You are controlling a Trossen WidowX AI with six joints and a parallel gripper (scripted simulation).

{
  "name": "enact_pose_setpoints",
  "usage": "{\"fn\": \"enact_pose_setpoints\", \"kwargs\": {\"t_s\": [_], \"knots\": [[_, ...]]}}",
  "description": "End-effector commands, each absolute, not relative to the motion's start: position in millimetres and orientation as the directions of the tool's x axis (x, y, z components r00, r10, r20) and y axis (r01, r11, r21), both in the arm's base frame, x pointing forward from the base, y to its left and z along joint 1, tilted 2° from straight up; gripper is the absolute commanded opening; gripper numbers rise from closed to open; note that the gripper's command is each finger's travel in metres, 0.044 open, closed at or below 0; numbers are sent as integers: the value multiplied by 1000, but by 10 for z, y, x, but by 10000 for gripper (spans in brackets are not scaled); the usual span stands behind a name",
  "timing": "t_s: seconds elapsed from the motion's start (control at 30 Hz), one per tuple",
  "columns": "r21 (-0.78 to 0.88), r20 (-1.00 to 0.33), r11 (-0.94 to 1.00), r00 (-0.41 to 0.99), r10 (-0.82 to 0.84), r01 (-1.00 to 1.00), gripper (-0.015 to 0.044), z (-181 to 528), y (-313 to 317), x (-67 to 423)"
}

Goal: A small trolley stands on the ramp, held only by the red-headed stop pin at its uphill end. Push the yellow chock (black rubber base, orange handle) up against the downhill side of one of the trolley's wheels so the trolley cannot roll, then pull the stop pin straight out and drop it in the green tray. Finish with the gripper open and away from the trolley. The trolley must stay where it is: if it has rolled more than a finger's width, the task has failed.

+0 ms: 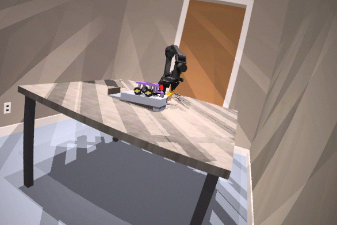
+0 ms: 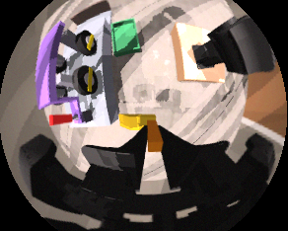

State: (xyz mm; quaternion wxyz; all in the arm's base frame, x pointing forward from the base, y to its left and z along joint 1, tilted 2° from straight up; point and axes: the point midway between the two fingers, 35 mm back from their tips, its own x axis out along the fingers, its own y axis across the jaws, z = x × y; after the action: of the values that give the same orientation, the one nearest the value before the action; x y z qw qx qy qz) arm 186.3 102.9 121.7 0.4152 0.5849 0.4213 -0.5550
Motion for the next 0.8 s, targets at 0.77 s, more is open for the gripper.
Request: {"fn": "enact_pose_setpoints", "kwargs": {"t_s": [0.77], "knots": [[29,-998,-153,36,42,988,0,1743,1061,1874]]}}
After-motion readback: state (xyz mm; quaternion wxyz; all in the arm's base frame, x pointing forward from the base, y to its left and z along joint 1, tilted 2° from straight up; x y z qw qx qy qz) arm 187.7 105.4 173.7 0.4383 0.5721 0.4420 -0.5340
